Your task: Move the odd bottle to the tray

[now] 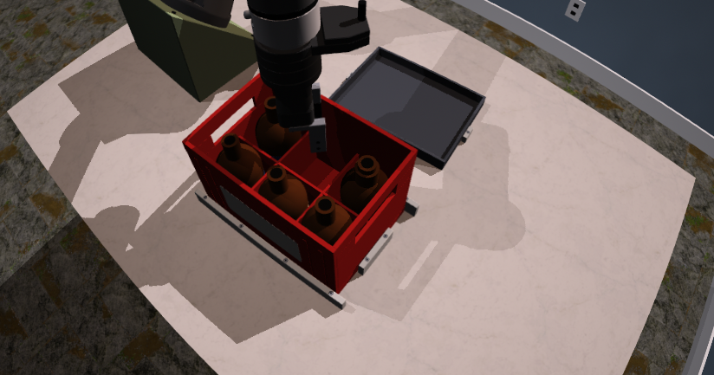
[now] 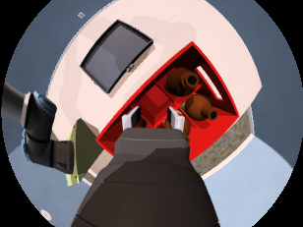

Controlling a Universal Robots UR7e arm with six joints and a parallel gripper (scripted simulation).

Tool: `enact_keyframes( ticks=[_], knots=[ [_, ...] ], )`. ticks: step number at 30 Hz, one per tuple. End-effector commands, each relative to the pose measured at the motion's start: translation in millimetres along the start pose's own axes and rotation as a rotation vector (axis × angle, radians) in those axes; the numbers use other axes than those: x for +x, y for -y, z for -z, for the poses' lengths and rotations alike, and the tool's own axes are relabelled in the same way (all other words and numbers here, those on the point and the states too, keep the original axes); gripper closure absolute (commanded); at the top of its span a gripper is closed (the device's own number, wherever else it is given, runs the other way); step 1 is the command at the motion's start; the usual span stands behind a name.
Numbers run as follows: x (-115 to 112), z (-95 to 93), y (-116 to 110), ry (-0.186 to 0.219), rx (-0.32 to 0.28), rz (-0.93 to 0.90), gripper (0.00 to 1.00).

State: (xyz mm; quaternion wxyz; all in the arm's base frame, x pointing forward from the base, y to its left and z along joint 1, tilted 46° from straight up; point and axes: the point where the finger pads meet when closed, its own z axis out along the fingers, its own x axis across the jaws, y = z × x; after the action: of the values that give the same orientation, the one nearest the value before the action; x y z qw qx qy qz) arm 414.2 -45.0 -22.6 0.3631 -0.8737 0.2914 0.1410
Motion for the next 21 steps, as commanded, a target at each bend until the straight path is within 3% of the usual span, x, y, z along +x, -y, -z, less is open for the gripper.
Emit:
enact_keyframes(
  ticks=[1, 21],
  knots=[
    [0.4, -3.9, -0.1, -0.001, 0.0, 0.0, 0.0],
    [0.4, -10.9, -0.1, -0.001, 0.0, 0.0, 0.0]
  ],
)
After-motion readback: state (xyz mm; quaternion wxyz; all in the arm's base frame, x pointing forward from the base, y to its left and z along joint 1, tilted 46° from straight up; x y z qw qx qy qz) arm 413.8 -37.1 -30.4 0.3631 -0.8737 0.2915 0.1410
